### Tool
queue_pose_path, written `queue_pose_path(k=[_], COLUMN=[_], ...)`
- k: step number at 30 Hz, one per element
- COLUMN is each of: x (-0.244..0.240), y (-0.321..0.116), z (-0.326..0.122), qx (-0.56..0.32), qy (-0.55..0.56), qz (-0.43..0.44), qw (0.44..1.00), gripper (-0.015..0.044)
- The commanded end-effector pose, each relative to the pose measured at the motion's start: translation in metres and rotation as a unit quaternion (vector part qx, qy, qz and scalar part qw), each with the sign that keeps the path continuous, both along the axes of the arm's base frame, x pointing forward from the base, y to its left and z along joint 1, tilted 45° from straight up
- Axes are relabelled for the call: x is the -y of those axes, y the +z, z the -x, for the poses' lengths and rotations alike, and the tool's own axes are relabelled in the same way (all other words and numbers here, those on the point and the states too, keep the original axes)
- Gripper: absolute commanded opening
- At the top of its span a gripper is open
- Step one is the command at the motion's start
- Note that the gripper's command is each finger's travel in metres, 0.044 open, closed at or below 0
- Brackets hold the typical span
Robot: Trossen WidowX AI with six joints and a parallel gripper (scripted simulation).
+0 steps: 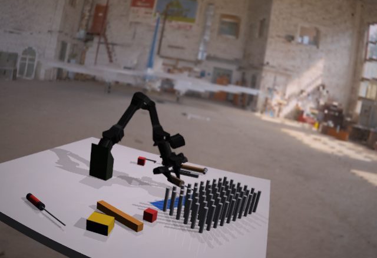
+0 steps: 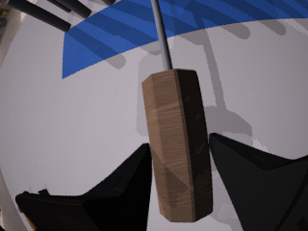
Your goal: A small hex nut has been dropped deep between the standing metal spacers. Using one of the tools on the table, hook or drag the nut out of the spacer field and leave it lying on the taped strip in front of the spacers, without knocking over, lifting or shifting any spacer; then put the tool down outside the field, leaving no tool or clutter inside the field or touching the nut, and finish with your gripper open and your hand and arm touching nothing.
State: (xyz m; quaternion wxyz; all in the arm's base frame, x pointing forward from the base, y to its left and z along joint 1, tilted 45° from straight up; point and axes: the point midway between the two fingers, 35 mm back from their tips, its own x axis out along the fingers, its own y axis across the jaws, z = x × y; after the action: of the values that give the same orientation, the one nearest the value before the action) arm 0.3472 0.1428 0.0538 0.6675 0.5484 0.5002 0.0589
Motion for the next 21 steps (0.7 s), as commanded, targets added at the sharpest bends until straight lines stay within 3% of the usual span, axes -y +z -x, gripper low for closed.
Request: queue_pose_path(k=[1, 21], x=[0.0, 0.005], y=[0.0, -0.004], z=[-0.004, -0.015], qx=[0.004, 0.004], qy=[0.002, 0.002], qz=[0.0, 0.0], qw=[1.0, 1.0], gripper=[0.0, 0.0])
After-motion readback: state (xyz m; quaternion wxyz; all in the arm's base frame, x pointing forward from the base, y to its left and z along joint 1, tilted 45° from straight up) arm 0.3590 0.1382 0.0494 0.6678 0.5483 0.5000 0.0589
